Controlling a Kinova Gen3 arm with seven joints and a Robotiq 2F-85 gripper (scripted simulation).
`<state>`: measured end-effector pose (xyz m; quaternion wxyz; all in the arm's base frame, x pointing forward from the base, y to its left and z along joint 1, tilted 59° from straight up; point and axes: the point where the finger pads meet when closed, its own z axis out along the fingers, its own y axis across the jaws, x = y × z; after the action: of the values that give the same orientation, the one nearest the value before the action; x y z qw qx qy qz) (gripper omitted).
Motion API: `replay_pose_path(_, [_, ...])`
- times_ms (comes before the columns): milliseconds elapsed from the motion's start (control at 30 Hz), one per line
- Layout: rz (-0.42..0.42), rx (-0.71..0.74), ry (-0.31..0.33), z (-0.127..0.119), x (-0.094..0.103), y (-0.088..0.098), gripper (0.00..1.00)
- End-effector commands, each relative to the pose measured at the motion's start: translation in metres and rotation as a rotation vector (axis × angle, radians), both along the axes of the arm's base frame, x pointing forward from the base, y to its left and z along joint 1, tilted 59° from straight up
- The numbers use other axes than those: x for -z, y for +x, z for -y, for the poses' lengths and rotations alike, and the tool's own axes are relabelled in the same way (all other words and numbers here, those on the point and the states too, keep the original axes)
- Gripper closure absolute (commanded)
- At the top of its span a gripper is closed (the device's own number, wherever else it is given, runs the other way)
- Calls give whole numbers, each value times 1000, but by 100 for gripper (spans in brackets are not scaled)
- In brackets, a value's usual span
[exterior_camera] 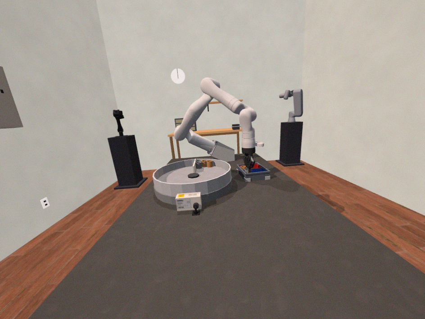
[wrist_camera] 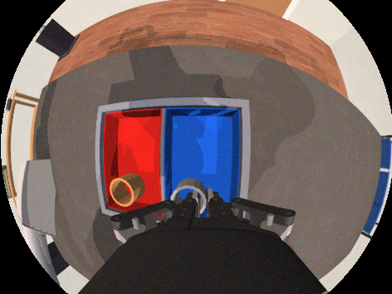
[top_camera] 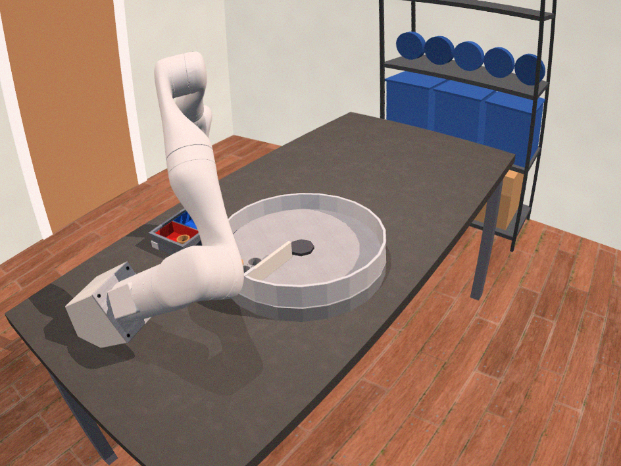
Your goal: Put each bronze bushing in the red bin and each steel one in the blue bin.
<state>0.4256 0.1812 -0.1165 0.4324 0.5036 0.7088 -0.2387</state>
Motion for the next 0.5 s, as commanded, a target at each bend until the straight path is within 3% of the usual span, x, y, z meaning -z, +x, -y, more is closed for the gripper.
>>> replay_pose_path(0, [0, 0, 0, 2, 1, 1, 100])
replay_pose_path(467, [0, 0, 0, 3, 2, 2, 100])
